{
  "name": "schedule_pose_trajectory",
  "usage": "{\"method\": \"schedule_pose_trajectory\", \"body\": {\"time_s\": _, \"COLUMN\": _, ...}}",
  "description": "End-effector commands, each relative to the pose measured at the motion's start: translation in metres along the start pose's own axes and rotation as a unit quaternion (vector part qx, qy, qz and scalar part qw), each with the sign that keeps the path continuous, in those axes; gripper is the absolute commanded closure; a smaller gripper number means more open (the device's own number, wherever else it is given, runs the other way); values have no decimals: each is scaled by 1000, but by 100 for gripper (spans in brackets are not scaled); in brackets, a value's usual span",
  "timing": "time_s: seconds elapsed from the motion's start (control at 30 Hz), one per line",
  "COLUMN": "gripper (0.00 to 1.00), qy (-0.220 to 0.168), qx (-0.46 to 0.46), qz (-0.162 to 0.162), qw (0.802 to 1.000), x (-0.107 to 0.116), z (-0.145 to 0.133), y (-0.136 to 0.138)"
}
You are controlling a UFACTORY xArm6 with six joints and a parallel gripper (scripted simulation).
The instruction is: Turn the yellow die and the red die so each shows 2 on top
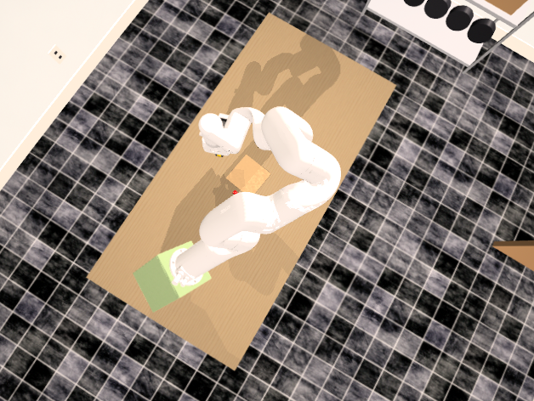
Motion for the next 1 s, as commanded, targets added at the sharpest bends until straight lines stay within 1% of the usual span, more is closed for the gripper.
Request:
{"method": "schedule_pose_trajectory", "body": {"time_s": 0.0, "gripper": 89, "qy": 20, "qx": 0, "qz": 1, "qw": 1000, "x": 1, "z": 0, "y": 0}}
{"method": "schedule_pose_trajectory", "body": {"time_s": 0.1, "gripper": 89, "qy": 60, "qx": 0, "qz": 7, "qw": 998, "x": 1, "z": -1, "y": 0}}
{"method": "schedule_pose_trajectory", "body": {"time_s": 0.23, "gripper": 89, "qy": 136, "qx": 0, "qz": 15, "qw": 991, "x": 1, "z": -5, "y": 1}}
{"method": "schedule_pose_trajectory", "body": {"time_s": 0.27, "gripper": 89, "qy": 142, "qx": 0, "qz": 17, "qw": 990, "x": 2, "z": -6, "y": 0}}
{"method": "schedule_pose_trajectory", "body": {"time_s": 0.3, "gripper": 89, "qy": 162, "qx": 0, "qz": 16, "qw": 987, "x": 1, "z": -7, "y": 1}}
{"method": "schedule_pose_trajectory", "body": {"time_s": 0.33, "gripper": 89, "qy": 167, "qx": 0, "qz": 16, "qw": 986, "x": 1, "z": -7, "y": 2}}
{"method": "schedule_pose_trajectory", "body": {"time_s": 0.37, "gripper": 89, "qy": 188, "qx": 0, "qz": 18, "qw": 982, "x": 0, "z": -9, "y": 2}}
{"method": "schedule_pose_trajectory", "body": {"time_s": 0.47, "gripper": 89, "qy": 193, "qx": 0, "qz": 19, "qw": 981, "x": 1, "z": -9, "y": 2}}
{"method": "schedule_pose_trajectory", "body": {"time_s": 0.53, "gripper": 89, "qy": 248, "qx": 1, "qz": 24, "qw": 968, "x": -1, "z": -12, "y": 2}}
{"method": "schedule_pose_trajectory", "body": {"time_s": 0.6, "gripper": 89, "qy": 265, "qx": 0, "qz": 26, "qw": 964, "x": -1, "z": -13, "y": 2}}
{"method": "schedule_pose_trajectory", "body": {"time_s": 0.7, "gripper": 89, "qy": 304, "qx": 1, "qz": 30, "qw": 952, "x": -1, "z": -15, "y": 3}}
{"method": "schedule_pose_trajectory", "body": {"time_s": 0.73, "gripper": 89, "qy": 322, "qx": 1, "qz": 31, "qw": 946, "x": -2, "z": -16, "y": 3}}
{"method": "schedule_pose_trajectory", "body": {"time_s": 0.77, "gripper": 89, "qy": 330, "qx": 1, "qz": 33, "qw": 943, "x": -2, "z": -16, "y": 3}}
{"method": "schedule_pose_trajectory", "body": {"time_s": 0.8, "gripper": 89, "qy": 351, "qx": 0, "qz": 37, "qw": 936, "x": -1, "z": -17, "y": 2}}
{"method": "schedule_pose_trajectory", "body": {"time_s": 0.83, "gripper": 89, "qy": 353, "qx": 0, "qz": 38, "qw": 935, "x": -1, "z": -17, "y": 2}}
{"method": "schedule_pose_trajectory", "body": {"time_s": 0.9, "gripper": 89, "qy": 383, "qx": 1, "qz": 38, "qw": 923, "x": -2, "z": -18, "y": 3}}
{"method": "schedule_pose_trajectory", "body": {"time_s": 0.97, "gripper": 89, "qy": 404, "qx": 1, "qz": 41, "qw": 914, "x": -2, "z": -19, "y": 3}}
Point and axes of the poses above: the point where the finger pads meet when closed, its own x axis back along the fingers, its own y axis across the jaws, z = x × y, the point moved 1 cm from there along x, back along the fingers, and after that the axes turned 6 degrees about -x, right-handed, at the moved point
